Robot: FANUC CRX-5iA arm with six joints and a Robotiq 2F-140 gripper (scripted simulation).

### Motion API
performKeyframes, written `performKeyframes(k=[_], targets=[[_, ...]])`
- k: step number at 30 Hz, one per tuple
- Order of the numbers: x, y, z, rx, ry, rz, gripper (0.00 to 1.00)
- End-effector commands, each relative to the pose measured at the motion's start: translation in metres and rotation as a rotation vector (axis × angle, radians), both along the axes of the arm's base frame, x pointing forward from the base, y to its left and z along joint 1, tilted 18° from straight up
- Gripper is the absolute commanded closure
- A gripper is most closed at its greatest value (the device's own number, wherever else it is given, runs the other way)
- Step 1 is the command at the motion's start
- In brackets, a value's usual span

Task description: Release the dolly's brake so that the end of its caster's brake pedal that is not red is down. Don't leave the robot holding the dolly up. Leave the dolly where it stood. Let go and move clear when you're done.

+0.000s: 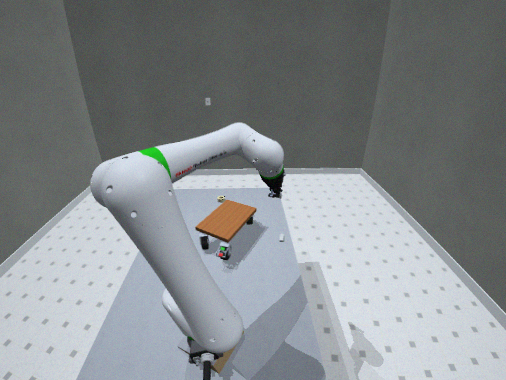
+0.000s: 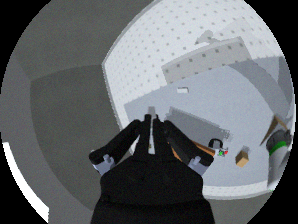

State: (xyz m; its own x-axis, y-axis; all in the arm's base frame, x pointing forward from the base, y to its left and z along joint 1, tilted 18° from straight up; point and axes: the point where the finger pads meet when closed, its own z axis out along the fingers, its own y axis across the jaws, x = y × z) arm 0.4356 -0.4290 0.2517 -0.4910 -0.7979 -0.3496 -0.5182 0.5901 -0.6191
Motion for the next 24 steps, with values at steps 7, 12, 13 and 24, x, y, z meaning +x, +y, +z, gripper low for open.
performKeyframes(k=[7, 12, 13, 24], targets=[[-0.009, 0.153, -0.012, 0.165, 0.233, 0.215, 1.00], [-0.026, 0.193, -0.013, 0.203, 0.338, 0.273, 1.00], [-0.043, 0.230, -0.014, 0.215, 0.384, 0.295, 1.00], [-0.100, 0.292, -0.010, 0.241, 0.574, 0.358, 1.00]])
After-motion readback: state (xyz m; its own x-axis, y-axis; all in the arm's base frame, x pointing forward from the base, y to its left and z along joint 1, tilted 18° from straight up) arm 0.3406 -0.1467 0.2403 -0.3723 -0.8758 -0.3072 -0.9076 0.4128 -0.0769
